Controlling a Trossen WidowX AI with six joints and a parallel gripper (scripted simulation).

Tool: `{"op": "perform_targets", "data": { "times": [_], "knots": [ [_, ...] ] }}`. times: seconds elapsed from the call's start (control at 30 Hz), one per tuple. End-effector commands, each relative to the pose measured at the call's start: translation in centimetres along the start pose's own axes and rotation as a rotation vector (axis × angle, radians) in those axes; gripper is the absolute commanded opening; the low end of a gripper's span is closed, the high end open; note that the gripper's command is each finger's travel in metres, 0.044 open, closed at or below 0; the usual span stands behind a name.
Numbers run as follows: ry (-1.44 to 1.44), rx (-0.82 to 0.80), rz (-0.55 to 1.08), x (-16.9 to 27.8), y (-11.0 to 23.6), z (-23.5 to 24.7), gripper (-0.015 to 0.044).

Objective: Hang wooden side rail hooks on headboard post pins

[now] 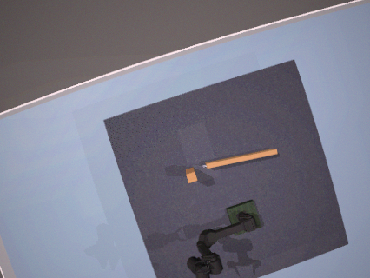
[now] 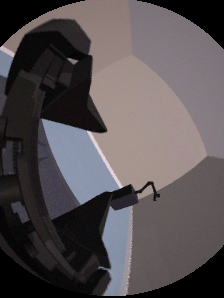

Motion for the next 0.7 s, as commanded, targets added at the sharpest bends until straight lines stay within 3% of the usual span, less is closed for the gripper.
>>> {"op": "perform_targets", "data": {
  "times": [0.0, 0.37, 0.67],
  "knots": [
    [0.001, -0.002, -0.002, -0.1, -0.1, 0.2, 0.0426],
    [0.015, -0.157, -0.155, -2.7, -2.8, 12.3, 0.0440],
    [-0.013, -0.386, -0.314, -3.4, -0.8, 23.1, 0.0440]
  ]
}}
Point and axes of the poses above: the point midway between the two fingers, 35 mm back from their tips, its own y axis back along the fingers, its own z axis across the jaws, x = y × z, the point moved 5 cm from there along y, back along the fingers, and after that the axes turned 9 degrees about y, right-handed, at the moved point
